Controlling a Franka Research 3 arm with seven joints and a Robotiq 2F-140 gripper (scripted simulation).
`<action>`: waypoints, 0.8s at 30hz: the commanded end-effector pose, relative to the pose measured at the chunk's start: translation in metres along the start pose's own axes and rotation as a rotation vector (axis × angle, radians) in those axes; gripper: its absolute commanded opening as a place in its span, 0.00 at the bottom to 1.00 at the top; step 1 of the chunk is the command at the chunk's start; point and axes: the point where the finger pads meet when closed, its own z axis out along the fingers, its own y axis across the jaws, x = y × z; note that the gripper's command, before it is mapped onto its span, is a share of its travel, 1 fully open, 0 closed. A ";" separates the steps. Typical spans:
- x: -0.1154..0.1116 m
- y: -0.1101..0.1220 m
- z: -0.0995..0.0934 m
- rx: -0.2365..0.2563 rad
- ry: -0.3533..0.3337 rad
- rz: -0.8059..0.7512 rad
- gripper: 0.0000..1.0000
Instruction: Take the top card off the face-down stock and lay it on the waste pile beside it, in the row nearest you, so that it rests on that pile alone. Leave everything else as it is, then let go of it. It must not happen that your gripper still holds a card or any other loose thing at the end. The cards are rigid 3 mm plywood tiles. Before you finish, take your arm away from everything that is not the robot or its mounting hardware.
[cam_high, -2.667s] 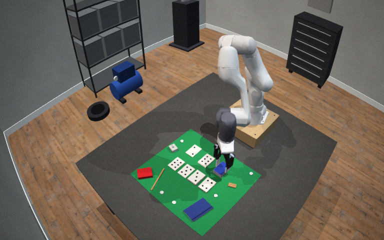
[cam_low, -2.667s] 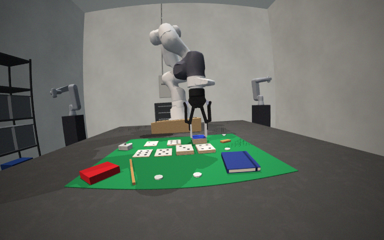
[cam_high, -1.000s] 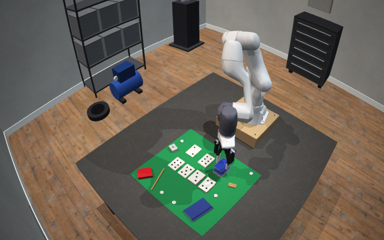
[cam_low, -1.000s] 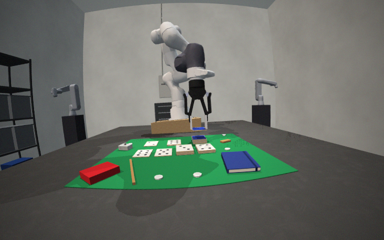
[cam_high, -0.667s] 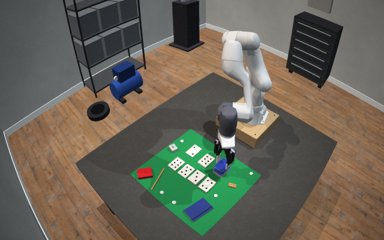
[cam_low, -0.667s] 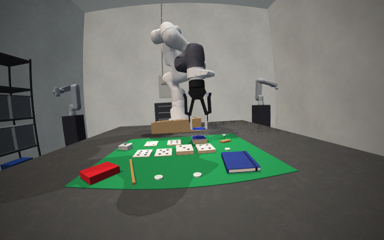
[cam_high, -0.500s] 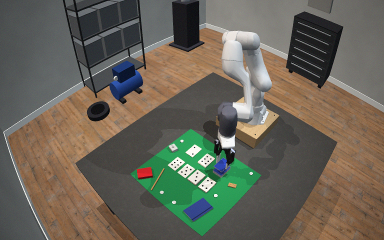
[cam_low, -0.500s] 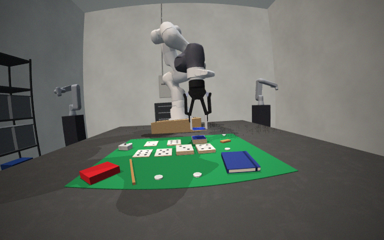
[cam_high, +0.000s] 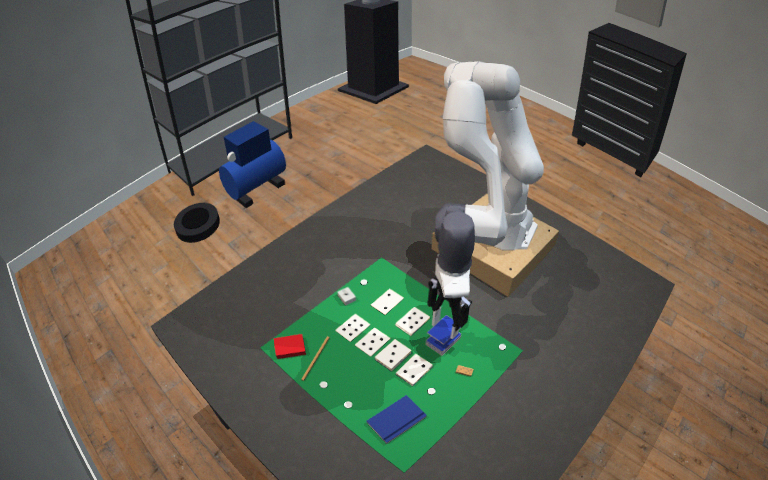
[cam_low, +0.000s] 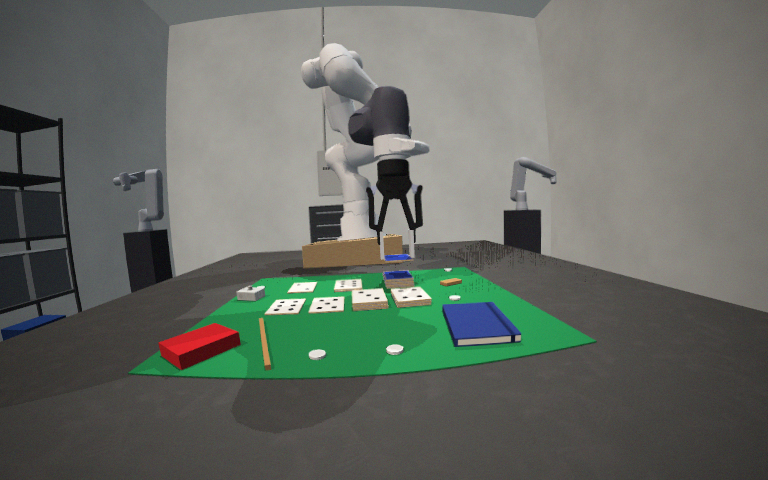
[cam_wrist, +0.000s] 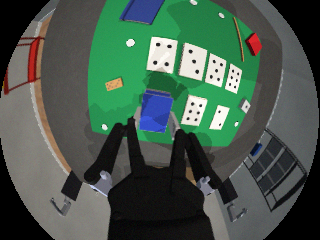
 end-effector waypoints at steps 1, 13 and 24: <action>-0.001 0.004 0.000 0.000 -0.003 -0.002 0.43; 0.000 0.044 0.000 0.000 -0.003 -0.008 0.43; 0.001 0.101 0.000 0.000 -0.003 -0.018 0.43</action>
